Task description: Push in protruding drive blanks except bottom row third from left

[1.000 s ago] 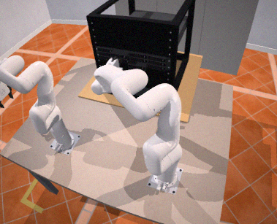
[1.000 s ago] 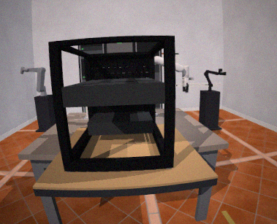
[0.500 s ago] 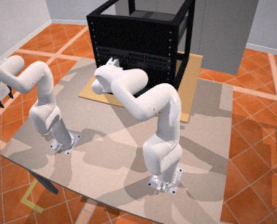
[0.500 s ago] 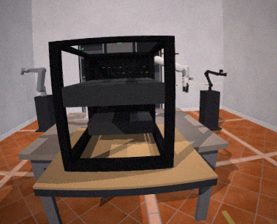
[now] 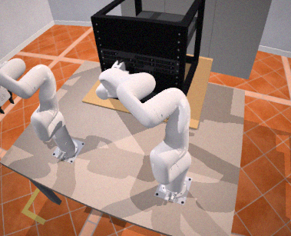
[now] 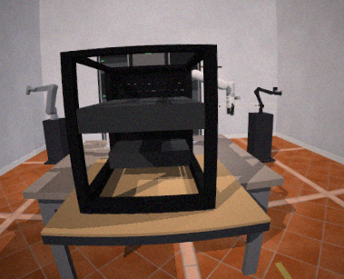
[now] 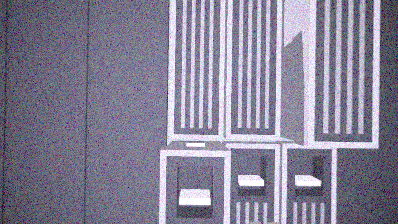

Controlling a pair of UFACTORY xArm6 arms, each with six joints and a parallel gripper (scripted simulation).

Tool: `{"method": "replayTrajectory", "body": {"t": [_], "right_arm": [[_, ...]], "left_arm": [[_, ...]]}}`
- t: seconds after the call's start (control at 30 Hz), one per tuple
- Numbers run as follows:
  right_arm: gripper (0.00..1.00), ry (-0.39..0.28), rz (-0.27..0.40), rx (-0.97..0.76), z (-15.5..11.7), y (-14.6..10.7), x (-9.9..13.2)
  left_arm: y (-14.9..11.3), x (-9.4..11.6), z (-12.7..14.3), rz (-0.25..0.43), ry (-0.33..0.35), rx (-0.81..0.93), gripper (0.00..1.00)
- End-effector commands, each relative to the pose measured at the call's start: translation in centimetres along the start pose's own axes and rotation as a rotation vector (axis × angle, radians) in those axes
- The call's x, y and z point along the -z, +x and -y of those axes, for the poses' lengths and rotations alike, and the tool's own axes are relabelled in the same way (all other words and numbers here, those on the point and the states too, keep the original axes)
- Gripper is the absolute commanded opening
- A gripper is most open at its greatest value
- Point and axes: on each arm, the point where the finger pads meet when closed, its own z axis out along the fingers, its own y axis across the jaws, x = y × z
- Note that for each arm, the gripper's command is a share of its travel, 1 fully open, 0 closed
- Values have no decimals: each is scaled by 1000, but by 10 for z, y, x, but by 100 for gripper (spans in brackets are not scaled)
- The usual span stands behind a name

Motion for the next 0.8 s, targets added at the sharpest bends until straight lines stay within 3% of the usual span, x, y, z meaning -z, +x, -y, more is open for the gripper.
{"method": "replayTrajectory", "body": {"t": [0.0, 0.17, 0.57, 0.77], "right_arm": [[0, 2, 0, -4, 3, 0, 6], [0, 2, 0, -4, 3, 0, 17], [0, 2, 0, -4, 2, 0, 82], [0, 2, 0, -4, 2, 0, 92]], "left_arm": [[1, 2, 0, -5, 0, 0, 100], [1, 2, 0, -5, 0, 0, 100], [1, 2, 0, -5, 0, 0, 100], [1, 2, 0, -5, 0, 0, 100]]}}
